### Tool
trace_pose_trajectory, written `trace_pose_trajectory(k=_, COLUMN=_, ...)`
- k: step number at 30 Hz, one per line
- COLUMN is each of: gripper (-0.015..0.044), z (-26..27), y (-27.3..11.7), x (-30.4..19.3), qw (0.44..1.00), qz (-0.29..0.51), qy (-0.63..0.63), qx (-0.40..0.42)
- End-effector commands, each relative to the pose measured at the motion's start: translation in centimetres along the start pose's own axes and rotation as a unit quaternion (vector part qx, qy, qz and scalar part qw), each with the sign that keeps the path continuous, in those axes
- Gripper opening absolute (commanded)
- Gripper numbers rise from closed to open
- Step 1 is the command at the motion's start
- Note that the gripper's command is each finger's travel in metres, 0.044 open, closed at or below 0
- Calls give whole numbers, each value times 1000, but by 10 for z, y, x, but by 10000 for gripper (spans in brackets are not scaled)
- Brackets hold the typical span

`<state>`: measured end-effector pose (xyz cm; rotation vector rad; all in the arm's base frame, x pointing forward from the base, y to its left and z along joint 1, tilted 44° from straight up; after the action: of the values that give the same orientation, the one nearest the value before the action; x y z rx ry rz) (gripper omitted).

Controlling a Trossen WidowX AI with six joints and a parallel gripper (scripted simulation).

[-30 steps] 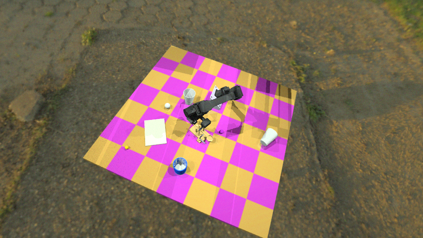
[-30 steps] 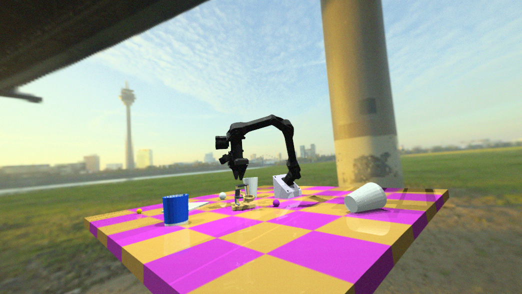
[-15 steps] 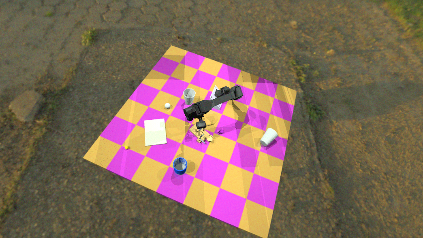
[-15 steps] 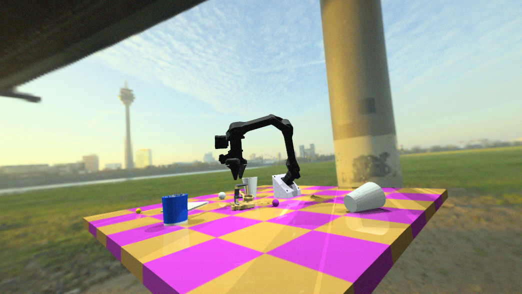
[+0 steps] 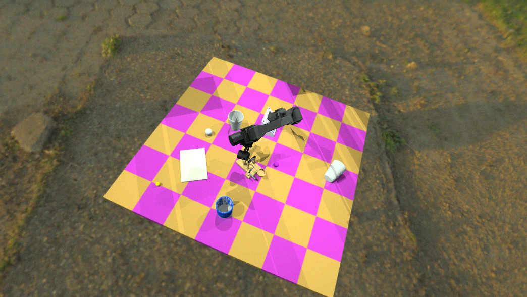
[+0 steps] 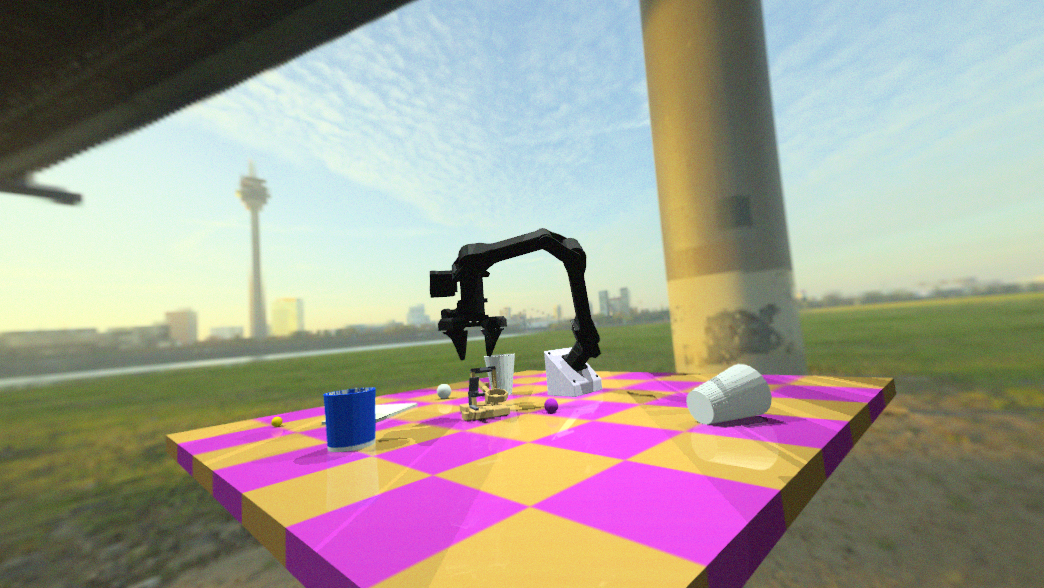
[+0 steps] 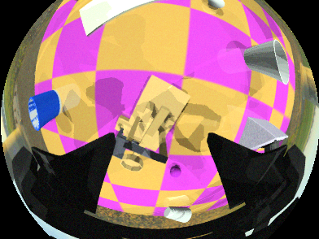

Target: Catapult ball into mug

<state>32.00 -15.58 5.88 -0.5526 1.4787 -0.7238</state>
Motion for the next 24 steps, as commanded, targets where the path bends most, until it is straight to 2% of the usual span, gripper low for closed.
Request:
trace_pose_trajectory(k=1, gripper=440, z=-1, y=0, x=0, qw=998, qz=-1, qy=57, qx=-2)
trace_pose_trajectory(k=8, gripper=440, z=-1, y=-1, x=0, qw=985, qz=-1, qy=175, qx=-3)
trace_pose_trajectory(k=13, gripper=440, z=-1, y=1, x=0, qw=982, qz=-1, qy=188, qx=-3)
trace_pose_trajectory(k=18, gripper=440, z=-1, y=44, x=0, qw=972, qz=0, qy=236, qx=-2)
trace_pose_trajectory(k=24, gripper=440, z=-1, y=48, x=0, qw=971, qz=0, qy=239, qx=-2)
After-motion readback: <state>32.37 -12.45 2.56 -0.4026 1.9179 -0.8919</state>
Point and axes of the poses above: the point midway between the two fingers, 35 mm back from their tips, its own y axis out along the fingers, its own z axis across the jaws, x = y × z, the point moved 4 cm from there along -y, back along the fingers, and after that the axes turned 3 degrees about y, right-handed, at the moved point
